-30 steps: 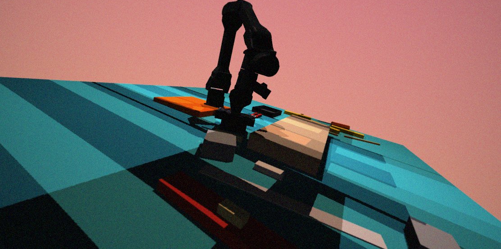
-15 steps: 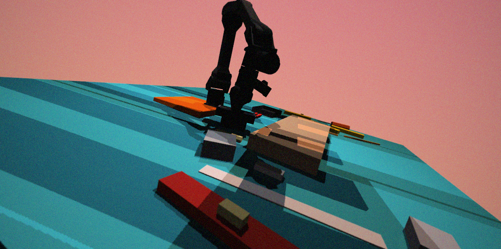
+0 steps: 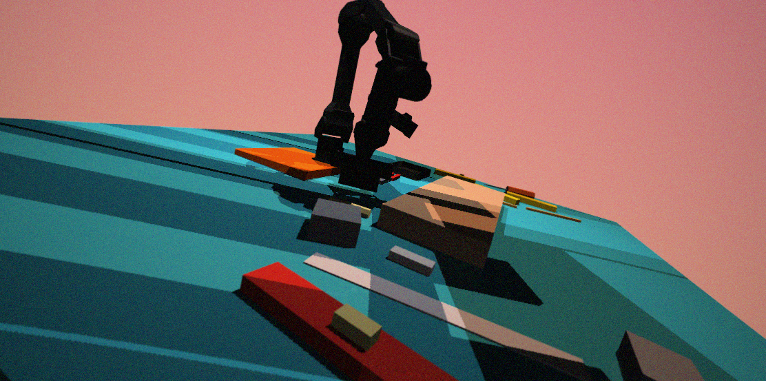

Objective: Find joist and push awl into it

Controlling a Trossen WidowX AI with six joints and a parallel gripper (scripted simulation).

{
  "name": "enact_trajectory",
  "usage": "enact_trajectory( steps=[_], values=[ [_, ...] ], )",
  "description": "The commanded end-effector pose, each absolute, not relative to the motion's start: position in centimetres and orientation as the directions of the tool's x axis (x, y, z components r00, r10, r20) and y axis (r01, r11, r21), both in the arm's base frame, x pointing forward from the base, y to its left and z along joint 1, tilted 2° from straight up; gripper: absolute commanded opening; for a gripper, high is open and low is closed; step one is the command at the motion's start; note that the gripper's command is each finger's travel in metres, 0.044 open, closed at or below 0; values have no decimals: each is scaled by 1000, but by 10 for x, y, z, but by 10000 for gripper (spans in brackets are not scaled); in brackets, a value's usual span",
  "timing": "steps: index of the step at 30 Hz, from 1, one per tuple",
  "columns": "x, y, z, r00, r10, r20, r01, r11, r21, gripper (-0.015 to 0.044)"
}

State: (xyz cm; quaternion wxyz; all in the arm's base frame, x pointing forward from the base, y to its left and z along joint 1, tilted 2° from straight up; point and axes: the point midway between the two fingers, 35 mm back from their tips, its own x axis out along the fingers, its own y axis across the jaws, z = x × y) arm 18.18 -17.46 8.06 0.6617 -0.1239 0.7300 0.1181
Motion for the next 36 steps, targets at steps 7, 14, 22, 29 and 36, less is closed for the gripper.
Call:
enact_trajectory(
  steps=[7, 14, 22, 29, 36],
  values=[
    [192, -198, 87, -84, -39, -996, -334, 943, -9, 0],
    [197, -215, 86, -84, -40, -996, -334, 943, -10, 0],
    [197, -214, 86, -79, -57, -995, -335, 942, -27, 0],
    [196, -213, 86, -70, -90, -993, -336, 940, -62, 0],
    [196, -212, 85, -59, -124, -991, -336, 937, -97, 0]
  ],
)
